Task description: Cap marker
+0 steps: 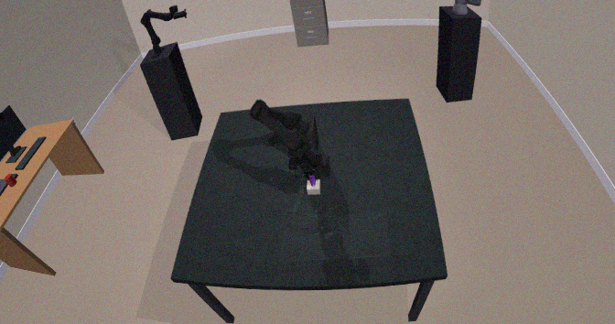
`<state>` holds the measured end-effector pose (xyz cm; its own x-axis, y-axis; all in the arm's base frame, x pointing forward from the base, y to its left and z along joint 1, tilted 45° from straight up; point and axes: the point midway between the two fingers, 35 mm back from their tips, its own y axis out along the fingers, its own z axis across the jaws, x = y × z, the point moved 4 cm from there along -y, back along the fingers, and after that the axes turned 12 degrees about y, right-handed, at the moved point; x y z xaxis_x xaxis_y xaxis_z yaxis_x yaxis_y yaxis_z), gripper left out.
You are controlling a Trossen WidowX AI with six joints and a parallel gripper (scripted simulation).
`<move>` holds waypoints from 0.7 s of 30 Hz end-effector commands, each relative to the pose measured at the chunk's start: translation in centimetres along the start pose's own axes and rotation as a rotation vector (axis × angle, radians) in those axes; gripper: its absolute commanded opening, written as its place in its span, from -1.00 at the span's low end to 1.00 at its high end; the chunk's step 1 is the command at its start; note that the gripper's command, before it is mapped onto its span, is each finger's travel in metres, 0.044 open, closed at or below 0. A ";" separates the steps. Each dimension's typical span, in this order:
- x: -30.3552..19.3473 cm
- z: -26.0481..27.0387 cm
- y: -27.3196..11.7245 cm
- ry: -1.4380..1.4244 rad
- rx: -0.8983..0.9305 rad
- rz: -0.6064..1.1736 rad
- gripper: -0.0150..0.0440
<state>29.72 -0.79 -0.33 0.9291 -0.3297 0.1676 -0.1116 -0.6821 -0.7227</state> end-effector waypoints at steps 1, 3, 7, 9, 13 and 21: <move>-0.1 0.0 0.8 -0.012 -0.010 0.000 -0.49; -0.1 0.0 1.0 -0.012 -0.010 0.000 -0.49; 0.0 0.0 1.2 -0.011 -0.010 0.000 -0.49; 0.1 0.0 0.6 0.000 0.001 -0.006 -0.49; 0.1 0.0 0.6 0.000 0.001 -0.006 -0.49; 0.2 0.2 -8.0 -0.001 0.005 -0.003 -0.49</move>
<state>30.29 1.56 1.85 0.9330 -0.3280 0.1479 -0.1286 -0.6879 -0.7144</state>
